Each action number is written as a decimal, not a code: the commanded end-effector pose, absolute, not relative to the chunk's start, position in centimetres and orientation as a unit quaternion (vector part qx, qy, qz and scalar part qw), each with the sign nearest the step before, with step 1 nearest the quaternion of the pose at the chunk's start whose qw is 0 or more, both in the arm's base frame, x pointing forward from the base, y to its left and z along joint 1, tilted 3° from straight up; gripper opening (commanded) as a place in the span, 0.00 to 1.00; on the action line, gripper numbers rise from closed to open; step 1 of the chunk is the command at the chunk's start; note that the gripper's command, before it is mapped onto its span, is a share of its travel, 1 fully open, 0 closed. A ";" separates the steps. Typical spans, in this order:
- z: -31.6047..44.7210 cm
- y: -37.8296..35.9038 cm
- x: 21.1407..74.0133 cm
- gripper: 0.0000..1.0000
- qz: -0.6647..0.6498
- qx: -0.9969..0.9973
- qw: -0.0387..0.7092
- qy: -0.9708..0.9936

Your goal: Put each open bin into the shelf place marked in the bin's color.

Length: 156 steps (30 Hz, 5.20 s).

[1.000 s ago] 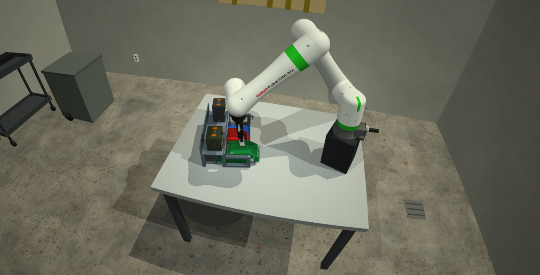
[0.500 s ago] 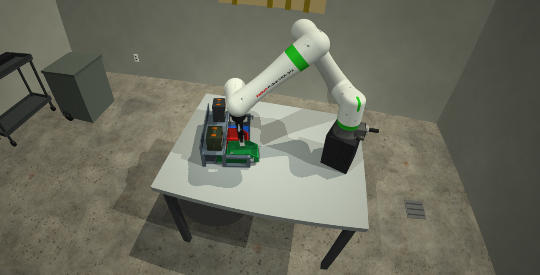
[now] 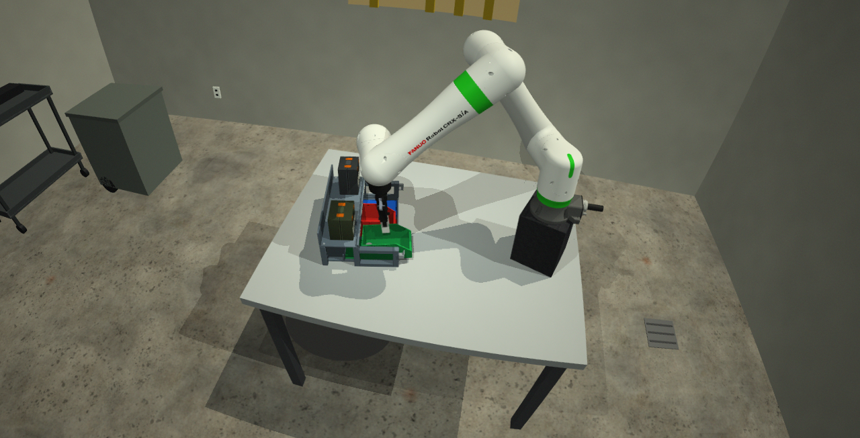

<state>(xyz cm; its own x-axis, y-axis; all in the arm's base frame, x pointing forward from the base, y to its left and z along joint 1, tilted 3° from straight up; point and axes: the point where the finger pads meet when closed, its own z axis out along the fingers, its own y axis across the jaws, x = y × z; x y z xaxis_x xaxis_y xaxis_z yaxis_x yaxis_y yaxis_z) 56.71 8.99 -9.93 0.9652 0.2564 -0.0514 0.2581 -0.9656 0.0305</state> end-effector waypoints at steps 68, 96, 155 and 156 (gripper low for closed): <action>-7.0 9.0 56.6 0.06 -0.023 0.991 0.018 0.130; -2.7 9.1 56.3 0.06 -0.023 0.991 0.018 0.130; 0.1 9.2 56.2 0.00 -0.023 0.991 0.018 0.130; 0.1 9.2 56.2 0.00 -0.023 0.991 0.018 0.130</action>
